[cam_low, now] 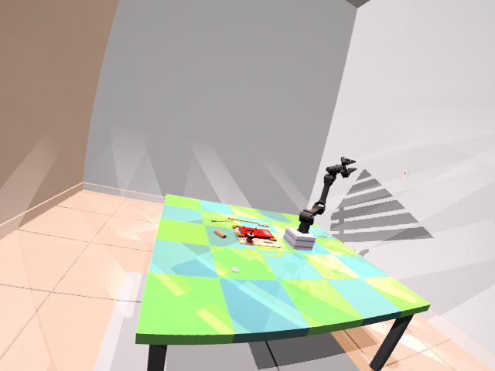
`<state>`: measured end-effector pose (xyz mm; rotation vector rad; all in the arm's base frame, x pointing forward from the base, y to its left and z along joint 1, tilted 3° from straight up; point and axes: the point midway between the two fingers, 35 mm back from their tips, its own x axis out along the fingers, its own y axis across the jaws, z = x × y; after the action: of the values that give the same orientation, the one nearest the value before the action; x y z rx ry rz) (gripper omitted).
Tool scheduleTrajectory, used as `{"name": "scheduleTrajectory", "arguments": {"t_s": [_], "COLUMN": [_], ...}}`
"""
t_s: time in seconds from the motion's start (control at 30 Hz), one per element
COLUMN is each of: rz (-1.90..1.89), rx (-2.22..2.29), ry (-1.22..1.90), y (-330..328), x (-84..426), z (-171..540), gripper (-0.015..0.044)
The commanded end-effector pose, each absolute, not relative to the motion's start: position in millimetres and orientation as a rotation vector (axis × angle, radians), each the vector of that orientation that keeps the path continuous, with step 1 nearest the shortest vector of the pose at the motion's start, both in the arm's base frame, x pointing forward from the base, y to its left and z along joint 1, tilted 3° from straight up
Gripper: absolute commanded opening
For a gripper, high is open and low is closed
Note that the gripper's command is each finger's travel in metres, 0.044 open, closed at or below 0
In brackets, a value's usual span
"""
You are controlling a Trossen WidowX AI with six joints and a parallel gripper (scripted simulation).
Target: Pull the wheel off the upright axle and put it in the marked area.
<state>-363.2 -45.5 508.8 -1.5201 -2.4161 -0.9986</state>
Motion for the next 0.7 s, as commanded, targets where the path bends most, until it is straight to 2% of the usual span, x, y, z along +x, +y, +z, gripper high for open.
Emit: {"name": "scheduleTrajectory", "arguments": {"t_s": [0.0, 0.1, 0.3, 0.67], "rz": [-0.988, -0.84, -0.395, 0.141], "rx": [-1.52, -1.512, -1.505, -1.354], "ry": [-2.412, -2.355, -2.148, -1.711], "y": [-45.0, -37.3, 8.3, 63.3], "x": [-362.7, -354.1, -275.9, -141.0], "z": [509.3, 518.2, 574.3, 619.9], "gripper": [0.0374, 0.03, 0.03, 0.03]}}
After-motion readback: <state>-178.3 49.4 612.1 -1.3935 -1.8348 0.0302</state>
